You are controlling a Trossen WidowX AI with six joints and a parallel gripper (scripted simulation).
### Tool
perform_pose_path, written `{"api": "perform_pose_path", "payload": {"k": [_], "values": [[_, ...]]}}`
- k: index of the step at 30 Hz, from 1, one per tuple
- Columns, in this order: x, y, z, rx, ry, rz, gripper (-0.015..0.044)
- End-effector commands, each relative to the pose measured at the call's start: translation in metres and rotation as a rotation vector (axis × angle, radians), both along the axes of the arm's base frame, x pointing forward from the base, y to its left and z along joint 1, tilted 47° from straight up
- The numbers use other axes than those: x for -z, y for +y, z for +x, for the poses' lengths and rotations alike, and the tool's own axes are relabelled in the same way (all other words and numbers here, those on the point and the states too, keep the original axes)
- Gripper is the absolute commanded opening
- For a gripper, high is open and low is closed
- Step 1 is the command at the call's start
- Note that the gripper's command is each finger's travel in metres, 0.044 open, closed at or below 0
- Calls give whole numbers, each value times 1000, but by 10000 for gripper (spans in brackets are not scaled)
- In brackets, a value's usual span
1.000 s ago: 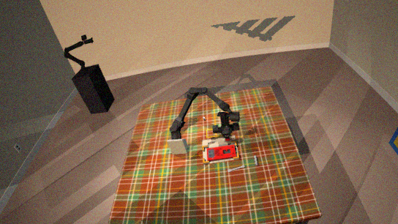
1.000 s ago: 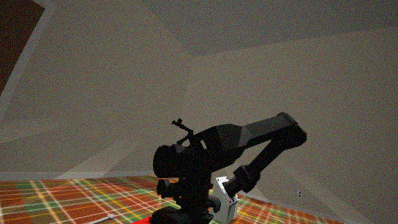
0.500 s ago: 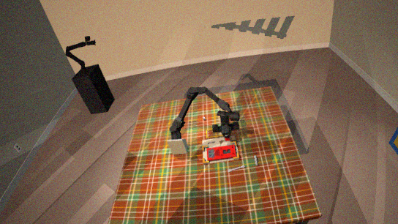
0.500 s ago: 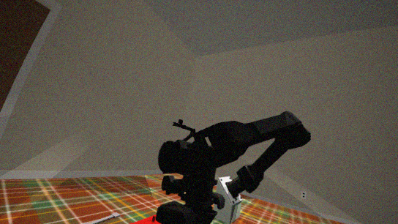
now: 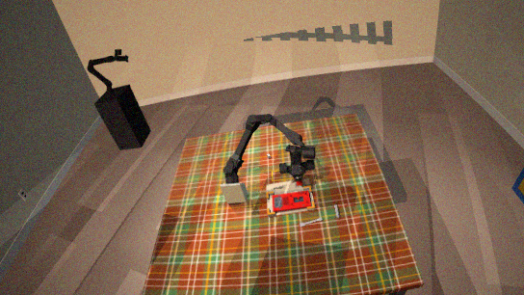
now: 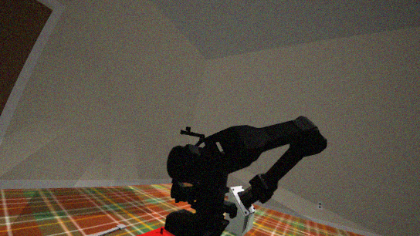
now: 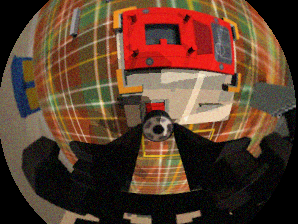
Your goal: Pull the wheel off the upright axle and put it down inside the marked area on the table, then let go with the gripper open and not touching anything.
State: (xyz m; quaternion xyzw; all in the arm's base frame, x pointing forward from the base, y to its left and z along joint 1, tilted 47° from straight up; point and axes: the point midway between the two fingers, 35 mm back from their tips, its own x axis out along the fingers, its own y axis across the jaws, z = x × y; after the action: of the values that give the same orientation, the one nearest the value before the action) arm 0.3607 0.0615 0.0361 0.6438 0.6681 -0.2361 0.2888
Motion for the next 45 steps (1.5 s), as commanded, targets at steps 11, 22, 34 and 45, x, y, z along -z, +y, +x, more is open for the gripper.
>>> {"api": "perform_pose_path", "payload": {"k": [11,22,34,45], "values": [[-4,-6,0,6,-2,0,0],[-7,-9,0,7,-3,1,0],[-9,-12,0,8,-3,1,0],[-12,-14,0,9,-3,2,0]]}}
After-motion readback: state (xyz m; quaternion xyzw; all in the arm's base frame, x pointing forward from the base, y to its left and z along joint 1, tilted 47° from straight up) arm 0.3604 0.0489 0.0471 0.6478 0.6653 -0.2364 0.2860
